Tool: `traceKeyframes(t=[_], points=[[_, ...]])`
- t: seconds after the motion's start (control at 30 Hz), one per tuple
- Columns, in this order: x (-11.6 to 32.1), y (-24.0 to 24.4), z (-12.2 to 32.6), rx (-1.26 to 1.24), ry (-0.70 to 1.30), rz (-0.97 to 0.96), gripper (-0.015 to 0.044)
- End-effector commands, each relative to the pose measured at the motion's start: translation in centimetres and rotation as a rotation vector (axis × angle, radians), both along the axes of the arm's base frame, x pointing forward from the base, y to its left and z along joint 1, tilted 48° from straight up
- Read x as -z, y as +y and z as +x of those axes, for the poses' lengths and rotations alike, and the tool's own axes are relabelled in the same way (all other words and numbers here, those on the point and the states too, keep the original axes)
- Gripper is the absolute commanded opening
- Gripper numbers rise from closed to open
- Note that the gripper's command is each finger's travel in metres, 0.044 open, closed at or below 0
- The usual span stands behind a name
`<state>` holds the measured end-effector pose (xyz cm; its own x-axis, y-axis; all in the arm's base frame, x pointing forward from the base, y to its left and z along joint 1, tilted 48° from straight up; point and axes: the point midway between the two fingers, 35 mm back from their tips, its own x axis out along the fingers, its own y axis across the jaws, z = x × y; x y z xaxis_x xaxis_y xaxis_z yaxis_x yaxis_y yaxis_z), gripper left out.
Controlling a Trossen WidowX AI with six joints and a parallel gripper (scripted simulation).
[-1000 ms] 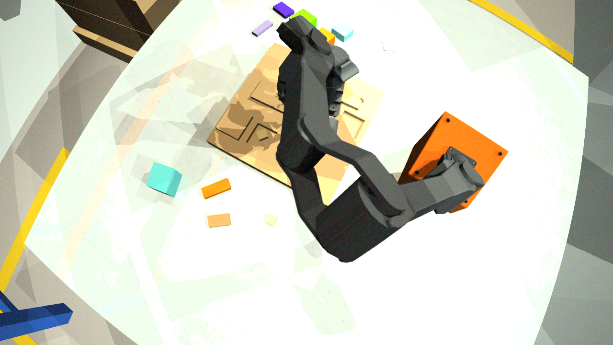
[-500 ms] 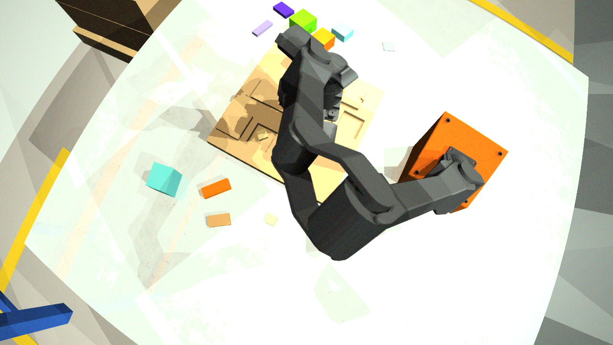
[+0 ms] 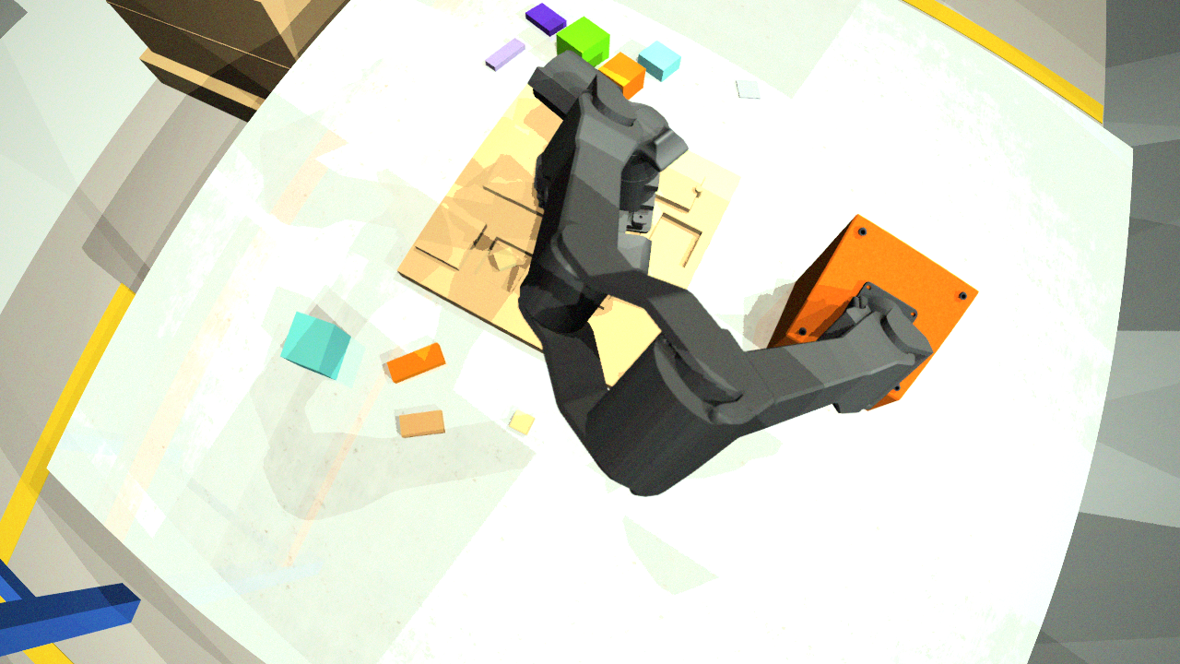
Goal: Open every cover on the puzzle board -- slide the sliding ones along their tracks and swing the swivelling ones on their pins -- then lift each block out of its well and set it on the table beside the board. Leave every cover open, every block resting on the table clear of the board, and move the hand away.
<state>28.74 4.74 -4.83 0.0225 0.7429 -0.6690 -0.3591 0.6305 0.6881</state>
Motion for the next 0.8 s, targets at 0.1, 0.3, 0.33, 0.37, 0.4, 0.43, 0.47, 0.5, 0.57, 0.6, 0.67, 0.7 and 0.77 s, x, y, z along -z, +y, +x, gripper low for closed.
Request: traceKeyframes(t=[0.1, 0.3, 0.33, 0.37, 0.4, 0.43, 0.47, 0.5, 0.57, 0.6, 0.67, 0.7, 0.77], points=[[0.1, 0.0, 0.1, -0.299, -0.335, -0.008, 0.0000], [0.2, 0.0, 0.1, -0.690, -0.770, -0.021, 0.0000], [0.2, 0.0, 0.1, -0.754, -0.840, -0.023, 0.0000], [0.2, 0.0, 0.1, -0.762, -0.850, -0.024, 0.0000], [0.2, 0.0, 0.1, -0.780, -0.870, -0.024, 0.0000], [0.1, -0.1, 0.1, -0.808, -0.901, -0.025, 0.0000], [0.1, -0.1, 0.1, -0.842, -0.939, -0.027, 0.0000], [0.0, -0.2, 0.1, -0.884, -0.985, -0.028, 0.0000], [-0.1, -0.4, 0.1, -0.988, -1.101, -0.032, 0.0000], [-0.2, -0.5, 0.1, -1.046, -1.165, -0.034, 0.0000], [-0.4, -0.7, 0.0, -1.161, -1.293, -0.038, 0.0000], [-0.5, -0.8, 0.0, -1.219, -1.357, -0.040, 0.0000], [-0.6, -1.0, 0.0, -1.334, -1.485, -0.044, 0.0000]])
